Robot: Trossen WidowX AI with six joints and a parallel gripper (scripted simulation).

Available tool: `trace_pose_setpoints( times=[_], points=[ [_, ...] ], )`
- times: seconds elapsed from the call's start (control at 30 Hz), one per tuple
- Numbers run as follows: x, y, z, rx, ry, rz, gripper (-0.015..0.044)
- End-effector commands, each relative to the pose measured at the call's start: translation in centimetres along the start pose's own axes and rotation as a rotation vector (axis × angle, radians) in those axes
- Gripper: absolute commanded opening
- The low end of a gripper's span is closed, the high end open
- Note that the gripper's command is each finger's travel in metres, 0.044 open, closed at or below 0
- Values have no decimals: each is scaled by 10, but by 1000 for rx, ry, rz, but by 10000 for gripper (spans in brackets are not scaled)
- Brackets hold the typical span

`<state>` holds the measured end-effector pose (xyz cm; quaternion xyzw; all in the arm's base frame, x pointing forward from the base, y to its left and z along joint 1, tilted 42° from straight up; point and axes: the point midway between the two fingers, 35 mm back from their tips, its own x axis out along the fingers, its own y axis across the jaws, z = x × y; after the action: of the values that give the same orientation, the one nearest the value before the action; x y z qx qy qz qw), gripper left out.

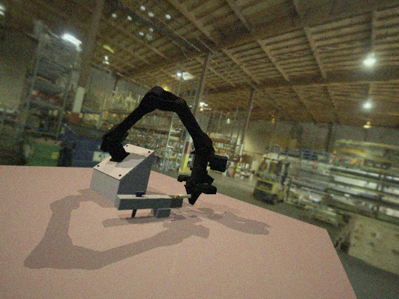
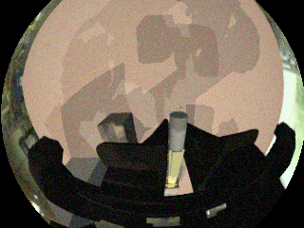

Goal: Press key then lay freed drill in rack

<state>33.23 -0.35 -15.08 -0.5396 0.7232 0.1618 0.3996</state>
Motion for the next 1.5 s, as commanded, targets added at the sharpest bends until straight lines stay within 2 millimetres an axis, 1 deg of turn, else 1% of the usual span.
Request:
trace_pose_setpoints(
  times=[0.0, 1.47],
  points=[
    [-3, 0, 0, 2, -4, -1, 0],
    [-15, 1, -1, 2, -4, -1, 0]
  ],
)
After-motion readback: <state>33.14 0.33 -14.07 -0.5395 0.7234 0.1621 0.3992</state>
